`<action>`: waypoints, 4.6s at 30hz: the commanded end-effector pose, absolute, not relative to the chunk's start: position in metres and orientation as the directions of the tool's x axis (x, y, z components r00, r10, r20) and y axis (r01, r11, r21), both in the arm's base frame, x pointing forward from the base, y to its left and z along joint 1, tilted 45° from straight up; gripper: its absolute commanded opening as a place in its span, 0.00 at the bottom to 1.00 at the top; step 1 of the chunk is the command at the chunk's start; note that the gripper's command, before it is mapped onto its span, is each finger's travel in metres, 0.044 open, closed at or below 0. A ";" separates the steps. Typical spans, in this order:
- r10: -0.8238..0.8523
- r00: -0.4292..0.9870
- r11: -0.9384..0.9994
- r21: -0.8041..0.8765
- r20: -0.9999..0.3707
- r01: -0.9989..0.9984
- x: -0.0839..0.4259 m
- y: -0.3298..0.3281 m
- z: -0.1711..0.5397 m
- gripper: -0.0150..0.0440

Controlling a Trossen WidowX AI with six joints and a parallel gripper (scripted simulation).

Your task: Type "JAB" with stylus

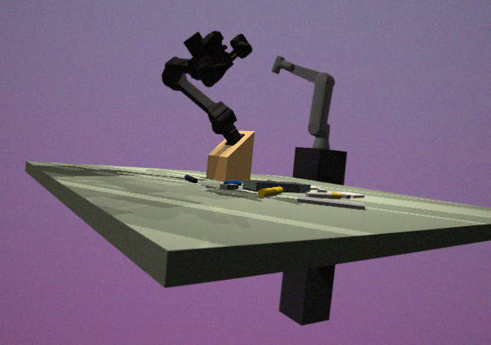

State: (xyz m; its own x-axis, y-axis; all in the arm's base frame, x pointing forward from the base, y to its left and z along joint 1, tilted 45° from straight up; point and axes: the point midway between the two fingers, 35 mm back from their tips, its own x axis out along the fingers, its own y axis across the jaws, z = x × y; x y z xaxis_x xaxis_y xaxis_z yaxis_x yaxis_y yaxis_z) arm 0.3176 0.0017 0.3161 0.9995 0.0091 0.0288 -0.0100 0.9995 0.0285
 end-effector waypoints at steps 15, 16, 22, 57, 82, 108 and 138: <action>-0.210 0.690 0.974 -0.086 -0.693 0.210 0.380 0.014 0.101 0.33; -0.233 0.647 0.969 -0.118 -0.726 0.218 0.379 0.014 0.085 0.29; -0.397 0.376 0.917 -0.342 -0.837 0.208 0.357 0.015 -0.001 0.25; -0.701 0.033 0.712 -0.702 -0.712 -0.022 0.295 -0.049 -0.052 0.25; -0.703 0.033 0.710 -0.704 -0.710 -0.023 0.297 -0.100 -0.002 0.25; -0.700 0.032 0.713 -0.700 -0.714 -0.023 0.261 -0.020 -0.081 0.25; -0.699 0.040 0.714 -0.700 -0.714 -0.028 0.261 0.018 -0.044 0.25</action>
